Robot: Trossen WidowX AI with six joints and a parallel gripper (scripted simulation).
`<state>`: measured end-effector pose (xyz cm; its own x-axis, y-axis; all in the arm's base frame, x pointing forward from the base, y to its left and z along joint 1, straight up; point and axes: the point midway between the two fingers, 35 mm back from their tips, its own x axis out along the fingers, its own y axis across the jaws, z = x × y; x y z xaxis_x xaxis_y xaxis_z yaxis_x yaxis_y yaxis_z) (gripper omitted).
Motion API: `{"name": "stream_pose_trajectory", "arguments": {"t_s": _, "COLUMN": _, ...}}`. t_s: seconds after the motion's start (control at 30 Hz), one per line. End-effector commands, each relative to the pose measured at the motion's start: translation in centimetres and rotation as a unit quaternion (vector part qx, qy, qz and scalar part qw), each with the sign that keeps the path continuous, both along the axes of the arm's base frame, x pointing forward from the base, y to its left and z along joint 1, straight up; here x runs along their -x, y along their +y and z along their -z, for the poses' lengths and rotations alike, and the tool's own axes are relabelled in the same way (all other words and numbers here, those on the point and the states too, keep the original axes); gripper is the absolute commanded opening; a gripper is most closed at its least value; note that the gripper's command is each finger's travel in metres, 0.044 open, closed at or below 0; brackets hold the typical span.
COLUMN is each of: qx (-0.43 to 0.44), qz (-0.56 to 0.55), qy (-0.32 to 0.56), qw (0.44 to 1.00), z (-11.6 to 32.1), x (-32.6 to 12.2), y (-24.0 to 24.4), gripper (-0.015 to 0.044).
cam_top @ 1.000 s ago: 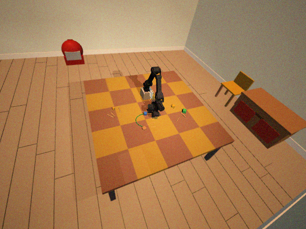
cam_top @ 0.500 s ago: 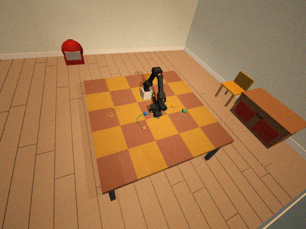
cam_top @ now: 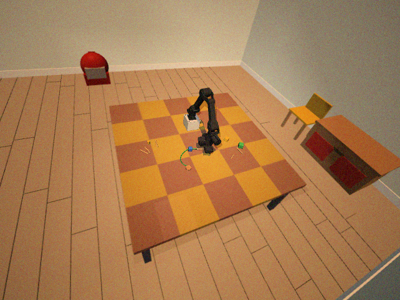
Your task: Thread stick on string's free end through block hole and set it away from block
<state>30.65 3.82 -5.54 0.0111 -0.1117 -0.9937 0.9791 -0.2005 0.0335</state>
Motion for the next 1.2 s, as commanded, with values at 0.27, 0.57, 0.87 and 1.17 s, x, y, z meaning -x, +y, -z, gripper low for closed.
{"name": "stream_pose_trajectory", "arguments": {"t_s": 0.27, "qx": 0.000, "qz": -0.003, "qy": 0.007, "qw": 1.000, "z": 0.8, "x": -0.1, "y": 0.9, "gripper": 0.0026}}
{"name": "stream_pose_trajectory", "arguments": {"t_s": 0.57, "qx": 0.001, "qz": -0.003, "qy": 0.006, "qw": 1.000, "z": -3.1, "x": -0.4, "y": 0.9, "gripper": 0.0210}}
{"name": "stream_pose_trajectory", "arguments": {"t_s": 0.87, "qx": 0.001, "qz": -0.003, "qy": 0.004, "qw": 1.000, "z": -7.2, "x": -0.1, "y": 0.8, "gripper": 0.0210}}
{"name": "stream_pose_trajectory", "arguments": {"t_s": 1.17, "qx": 0.000, "qz": -0.003, "qy": -0.003, "qw": 1.000, "z": -9.4, "x": -0.4, "y": 0.9, "gripper": 0.0440}}
